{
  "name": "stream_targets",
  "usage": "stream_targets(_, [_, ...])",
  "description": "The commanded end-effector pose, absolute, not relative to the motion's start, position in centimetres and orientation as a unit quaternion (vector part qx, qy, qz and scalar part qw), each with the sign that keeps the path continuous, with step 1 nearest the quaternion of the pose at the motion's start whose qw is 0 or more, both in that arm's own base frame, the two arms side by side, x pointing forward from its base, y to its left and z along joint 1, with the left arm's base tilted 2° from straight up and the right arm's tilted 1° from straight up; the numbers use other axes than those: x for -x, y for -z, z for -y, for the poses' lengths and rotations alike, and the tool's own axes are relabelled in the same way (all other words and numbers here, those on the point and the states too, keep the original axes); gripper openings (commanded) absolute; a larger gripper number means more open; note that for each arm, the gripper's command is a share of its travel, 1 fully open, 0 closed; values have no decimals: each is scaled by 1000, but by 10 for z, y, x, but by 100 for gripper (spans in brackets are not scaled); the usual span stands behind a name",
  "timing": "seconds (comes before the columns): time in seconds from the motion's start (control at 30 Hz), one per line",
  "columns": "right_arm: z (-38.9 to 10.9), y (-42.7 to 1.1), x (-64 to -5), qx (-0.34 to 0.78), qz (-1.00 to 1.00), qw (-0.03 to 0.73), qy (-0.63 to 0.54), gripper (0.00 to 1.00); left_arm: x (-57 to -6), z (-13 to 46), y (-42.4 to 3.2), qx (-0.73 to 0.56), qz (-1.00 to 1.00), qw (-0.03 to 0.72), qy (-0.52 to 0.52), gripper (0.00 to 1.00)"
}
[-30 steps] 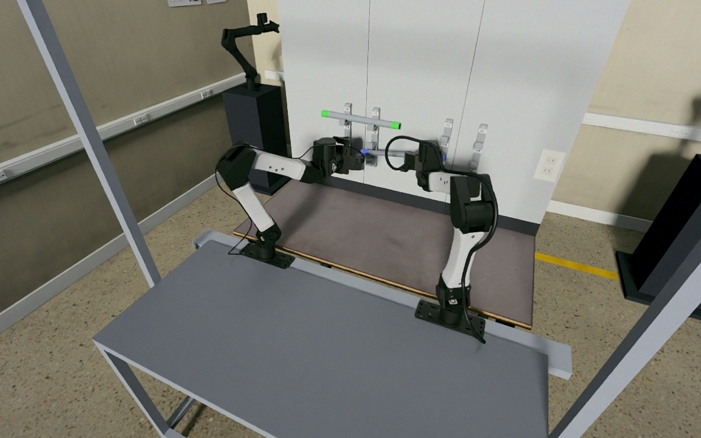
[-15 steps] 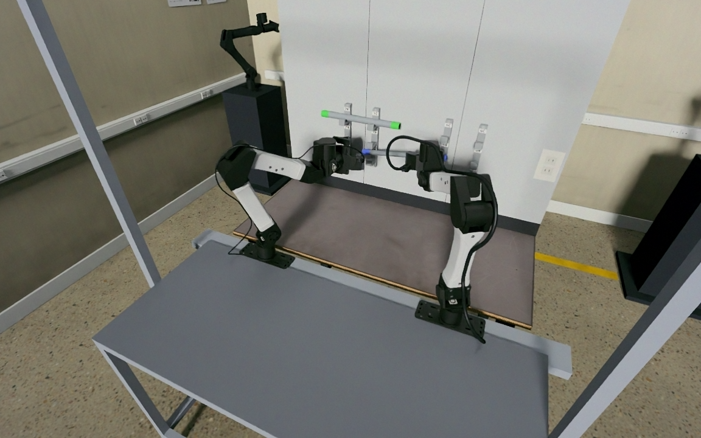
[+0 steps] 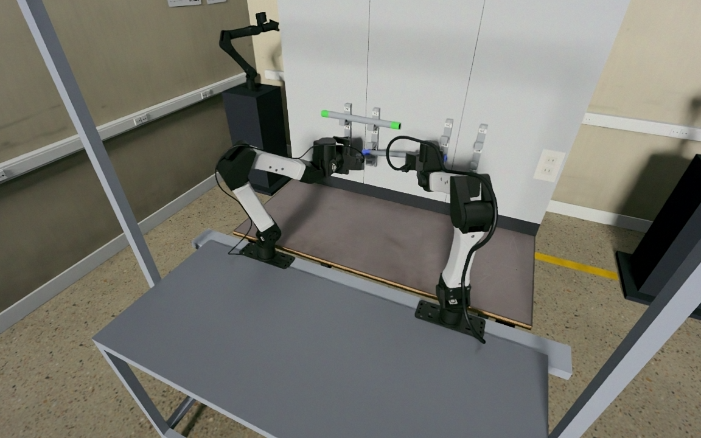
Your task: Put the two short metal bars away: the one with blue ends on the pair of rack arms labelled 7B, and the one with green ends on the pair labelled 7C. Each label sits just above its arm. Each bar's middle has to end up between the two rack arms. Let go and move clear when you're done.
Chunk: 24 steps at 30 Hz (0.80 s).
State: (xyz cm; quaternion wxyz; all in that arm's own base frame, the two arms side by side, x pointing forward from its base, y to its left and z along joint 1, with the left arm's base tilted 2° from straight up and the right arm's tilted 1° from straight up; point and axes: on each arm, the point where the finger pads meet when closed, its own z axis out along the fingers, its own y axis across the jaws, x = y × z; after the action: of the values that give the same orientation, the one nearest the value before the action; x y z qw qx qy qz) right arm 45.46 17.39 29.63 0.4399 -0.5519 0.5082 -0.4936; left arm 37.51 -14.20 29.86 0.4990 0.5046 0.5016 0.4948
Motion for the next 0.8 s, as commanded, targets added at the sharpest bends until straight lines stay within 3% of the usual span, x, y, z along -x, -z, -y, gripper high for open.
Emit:
stream_targets(0.0, [-177, -343, -462, 492, -504, 501, 504, 0, -370, 138, -309, -489, -497, 512, -502, 100])
stream_targets(0.77, [-180, -343, -460, 492, -504, 501, 504, 0, -370, 138, -309, -489, -497, 512, -502, 100])
